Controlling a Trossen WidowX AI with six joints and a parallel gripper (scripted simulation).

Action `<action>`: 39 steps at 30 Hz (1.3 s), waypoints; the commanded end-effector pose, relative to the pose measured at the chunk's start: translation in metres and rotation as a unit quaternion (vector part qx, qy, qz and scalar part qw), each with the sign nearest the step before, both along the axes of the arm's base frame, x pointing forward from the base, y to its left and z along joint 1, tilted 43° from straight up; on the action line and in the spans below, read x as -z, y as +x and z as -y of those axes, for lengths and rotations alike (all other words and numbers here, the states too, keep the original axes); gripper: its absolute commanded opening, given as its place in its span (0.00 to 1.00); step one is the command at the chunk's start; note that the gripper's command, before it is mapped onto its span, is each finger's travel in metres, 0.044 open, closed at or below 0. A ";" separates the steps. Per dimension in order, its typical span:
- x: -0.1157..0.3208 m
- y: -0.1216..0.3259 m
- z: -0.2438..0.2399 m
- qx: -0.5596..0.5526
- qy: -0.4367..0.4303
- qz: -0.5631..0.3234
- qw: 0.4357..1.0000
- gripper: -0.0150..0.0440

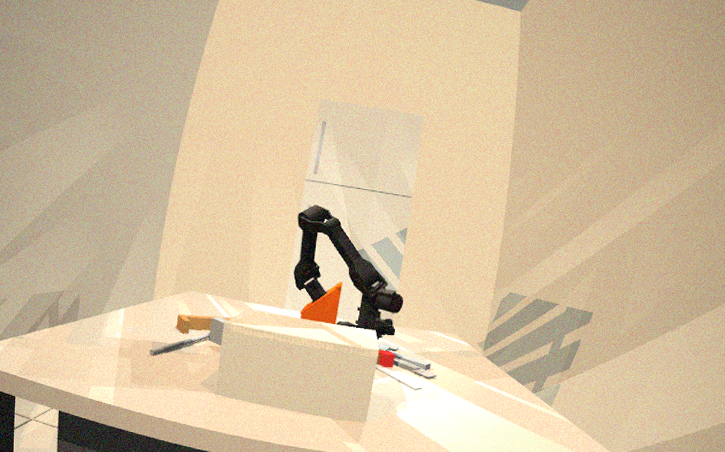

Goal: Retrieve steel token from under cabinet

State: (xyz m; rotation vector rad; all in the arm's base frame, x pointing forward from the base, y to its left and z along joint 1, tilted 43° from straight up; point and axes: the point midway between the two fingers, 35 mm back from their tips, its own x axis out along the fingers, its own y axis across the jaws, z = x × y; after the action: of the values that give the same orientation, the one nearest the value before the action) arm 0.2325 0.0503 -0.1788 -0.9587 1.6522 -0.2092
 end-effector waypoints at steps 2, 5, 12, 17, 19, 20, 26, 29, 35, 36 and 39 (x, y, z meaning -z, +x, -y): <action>0.000 0.001 -0.001 0.015 0.000 0.016 1.000 0.25; 0.000 0.001 -0.001 0.023 0.000 0.024 0.999 0.25; 0.000 0.001 -0.001 0.044 0.000 0.043 0.998 0.25; 0.000 0.001 -0.002 0.058 0.000 0.056 0.997 0.25; 0.000 0.001 -0.002 0.064 0.000 0.061 0.996 0.25; 0.000 0.001 -0.002 0.067 0.000 0.064 0.996 0.25; 0.000 0.001 -0.002 0.084 0.000 0.080 0.993 0.25; 0.000 0.001 -0.002 0.093 0.000 0.088 0.992 0.25; 0.000 0.001 -0.002 0.110 -0.001 0.103 0.989 0.25; 0.000 0.001 -0.002 0.113 -0.001 0.106 0.988 0.25; 0.000 0.001 -0.002 0.121 -0.001 0.114 0.986 0.25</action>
State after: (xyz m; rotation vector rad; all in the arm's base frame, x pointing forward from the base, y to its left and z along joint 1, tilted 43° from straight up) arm 0.2329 0.0515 -0.1795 -0.7275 1.5654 -0.4452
